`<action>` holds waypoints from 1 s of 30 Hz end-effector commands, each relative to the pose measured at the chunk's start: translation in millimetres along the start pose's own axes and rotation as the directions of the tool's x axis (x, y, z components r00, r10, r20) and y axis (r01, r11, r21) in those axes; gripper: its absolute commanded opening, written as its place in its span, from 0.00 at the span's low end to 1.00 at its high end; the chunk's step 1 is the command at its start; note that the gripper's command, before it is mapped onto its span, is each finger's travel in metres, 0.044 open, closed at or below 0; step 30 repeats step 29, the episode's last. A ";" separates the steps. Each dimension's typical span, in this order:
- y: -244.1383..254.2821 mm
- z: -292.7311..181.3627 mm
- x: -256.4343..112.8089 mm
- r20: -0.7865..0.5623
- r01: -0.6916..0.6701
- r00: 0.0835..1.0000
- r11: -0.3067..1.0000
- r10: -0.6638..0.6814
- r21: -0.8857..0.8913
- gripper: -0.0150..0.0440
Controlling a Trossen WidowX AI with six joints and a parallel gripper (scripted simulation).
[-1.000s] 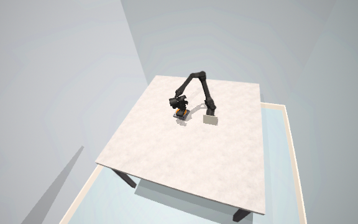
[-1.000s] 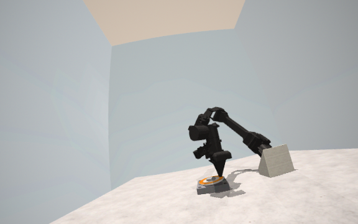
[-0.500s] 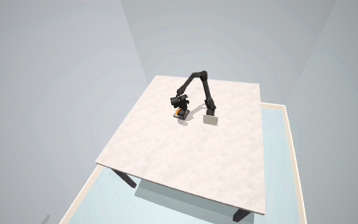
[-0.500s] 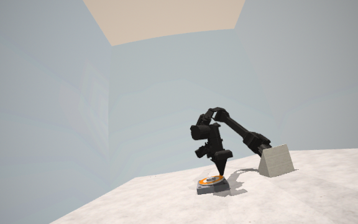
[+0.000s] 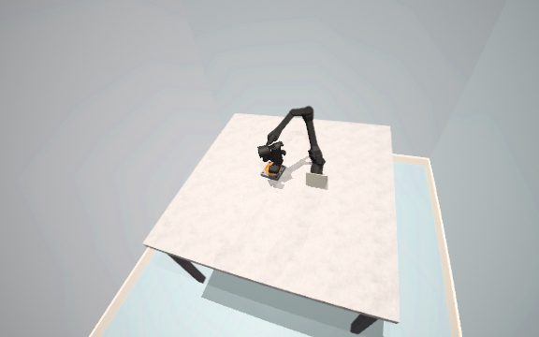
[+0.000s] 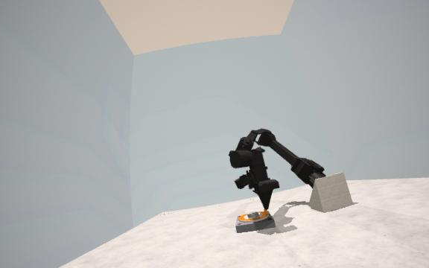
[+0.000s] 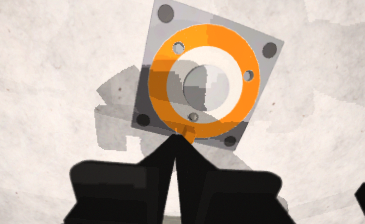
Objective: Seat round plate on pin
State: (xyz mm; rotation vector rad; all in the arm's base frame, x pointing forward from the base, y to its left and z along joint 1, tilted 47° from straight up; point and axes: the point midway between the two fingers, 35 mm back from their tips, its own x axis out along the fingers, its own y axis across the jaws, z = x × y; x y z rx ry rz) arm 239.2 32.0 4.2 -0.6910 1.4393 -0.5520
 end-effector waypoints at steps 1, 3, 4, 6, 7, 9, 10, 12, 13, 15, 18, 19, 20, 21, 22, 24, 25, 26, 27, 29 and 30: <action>-2.9 -3.4 3.8 -0.007 0.007 1.000 1.000 -0.007 -0.010 0.25; -2.6 -3.0 1.0 -0.007 0.007 1.000 1.000 -0.007 -0.010 0.25; -2.3 -2.5 -1.7 -0.007 0.006 1.000 1.000 -0.006 -0.010 0.25; -1.8 -1.8 -10.3 -0.007 0.005 1.000 1.000 -0.005 -0.010 0.25; -1.7 -1.7 -15.0 -0.007 0.005 1.000 1.000 -0.005 -0.010 0.25; -2.1 -2.8 -26.4 -0.007 0.005 1.000 1.000 -0.005 -0.010 0.25; -2.4 -3.7 -32.2 -0.007 0.005 1.000 1.000 -0.005 -0.011 0.25; -3.0 -5.0 -39.8 -0.008 0.005 1.000 1.000 -0.005 -0.011 0.25; -3.0 -5.2 -40.7 -0.008 0.005 1.000 1.000 -0.005 -0.011 0.25; -2.8 -5.1 -31.4 -0.007 0.009 1.000 1.000 -0.010 -0.020 0.25; -2.8 -5.1 -31.4 -0.007 0.009 1.000 1.000 -0.010 -0.020 0.25; -2.8 -5.1 -31.4 -0.007 0.009 1.000 1.000 -0.010 -0.020 0.25; -2.8 -5.1 -31.4 -0.007 0.009 1.000 1.000 -0.010 -0.020 0.25; -2.8 -5.1 -31.4 -0.007 0.009 1.000 1.000 -0.010 -0.020 0.25; -2.8 -5.1 -31.4 -0.007 0.009 1.000 1.000 -0.010 -0.020 0.25; -2.8 -5.1 -31.4 -0.007 0.009 1.000 1.000 -0.010 -0.020 0.25; -2.8 -5.1 -31.4 -0.007 0.009 1.000 1.000 -0.010 -0.020 0.25; -2.8 -5.1 -31.4 -0.007 0.009 1.000 1.000 -0.010 -0.020 0.25; -2.8 -5.1 -31.4 -0.007 0.009 1.000 1.000 -0.010 -0.020 0.25; -2.8 -5.1 -31.4 -0.007 0.009 1.000 1.000 -0.010 -0.020 0.25; -2.8 -5.1 -31.4 -0.007 0.009 1.000 1.000 -0.010 -0.020 0.25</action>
